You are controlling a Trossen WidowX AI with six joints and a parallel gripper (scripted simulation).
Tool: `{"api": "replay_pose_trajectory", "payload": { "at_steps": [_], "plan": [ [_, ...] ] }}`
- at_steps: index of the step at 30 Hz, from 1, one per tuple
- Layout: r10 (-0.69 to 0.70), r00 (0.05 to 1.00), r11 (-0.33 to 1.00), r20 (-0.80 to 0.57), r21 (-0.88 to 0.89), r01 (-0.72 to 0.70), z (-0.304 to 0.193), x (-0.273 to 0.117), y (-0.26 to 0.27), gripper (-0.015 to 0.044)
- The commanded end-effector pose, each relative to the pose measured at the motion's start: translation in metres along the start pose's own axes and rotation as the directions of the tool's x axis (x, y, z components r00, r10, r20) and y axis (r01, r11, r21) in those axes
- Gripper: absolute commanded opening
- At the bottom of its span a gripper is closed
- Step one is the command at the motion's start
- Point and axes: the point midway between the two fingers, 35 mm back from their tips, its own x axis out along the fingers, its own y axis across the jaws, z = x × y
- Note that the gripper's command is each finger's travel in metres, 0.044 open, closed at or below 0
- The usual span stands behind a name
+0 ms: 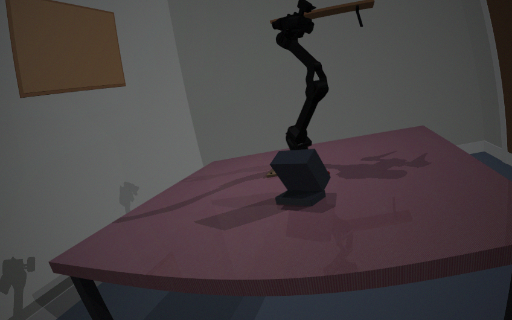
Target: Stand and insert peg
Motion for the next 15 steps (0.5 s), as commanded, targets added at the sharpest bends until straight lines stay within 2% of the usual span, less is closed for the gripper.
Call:
{"api": "replay_pose_trajectory", "payload": {
  "at_steps": [1,15],
  "plan": [
    [-0.02,0.999,0.995,-0.051,-0.098,0.015,-0.017,0.001,-0.014,0.044],
    [-0.108,0.964,0.92,-0.242,-0.392,0.005,-0.069,-0.006,-0.054,0.044]
  ]
}}
